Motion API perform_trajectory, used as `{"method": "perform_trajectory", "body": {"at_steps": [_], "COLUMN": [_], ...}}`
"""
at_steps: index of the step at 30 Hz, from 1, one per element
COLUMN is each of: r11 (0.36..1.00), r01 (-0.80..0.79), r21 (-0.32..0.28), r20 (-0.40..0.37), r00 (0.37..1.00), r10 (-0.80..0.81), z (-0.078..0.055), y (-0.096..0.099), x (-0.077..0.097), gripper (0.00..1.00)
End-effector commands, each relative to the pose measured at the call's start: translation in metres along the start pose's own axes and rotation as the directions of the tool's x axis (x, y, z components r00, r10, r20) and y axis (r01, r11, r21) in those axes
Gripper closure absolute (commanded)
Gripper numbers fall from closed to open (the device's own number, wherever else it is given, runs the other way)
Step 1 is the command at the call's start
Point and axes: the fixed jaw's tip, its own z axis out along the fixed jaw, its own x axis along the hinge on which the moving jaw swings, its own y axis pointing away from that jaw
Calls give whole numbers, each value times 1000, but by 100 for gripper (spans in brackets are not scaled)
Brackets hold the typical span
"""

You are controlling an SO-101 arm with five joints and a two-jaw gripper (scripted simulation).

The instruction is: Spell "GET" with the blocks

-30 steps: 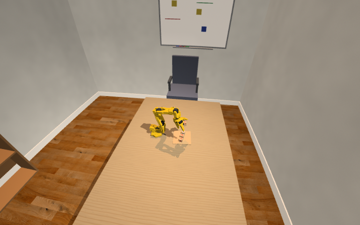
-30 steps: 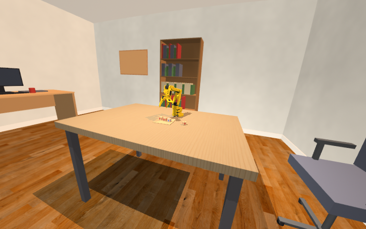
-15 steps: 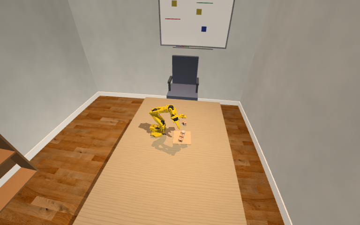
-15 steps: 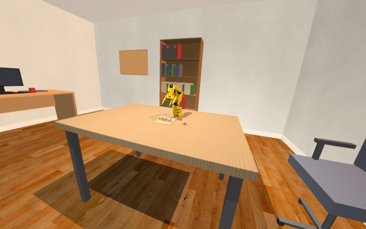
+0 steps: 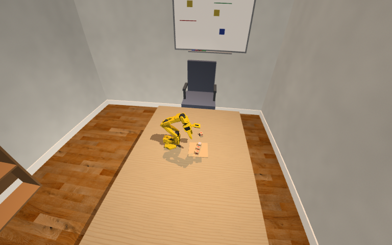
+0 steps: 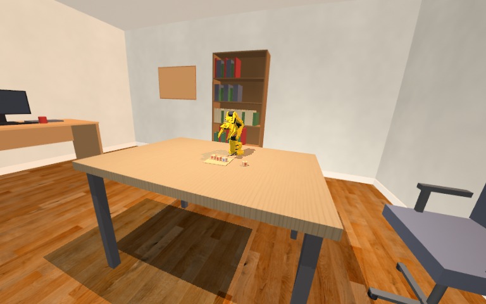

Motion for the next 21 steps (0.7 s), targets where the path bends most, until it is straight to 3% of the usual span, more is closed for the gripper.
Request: {"method": "perform_trajectory", "body": {"at_steps": [1,21], "r11": [999,996], "r01": [-47,-93], "r21": [1,-6], "r20": [83,95], "r00": [995,991], "r10": [47,93], "z": [-10,-11], "y": [1,3], "x": [-6,-5], "gripper": [67,67]}}
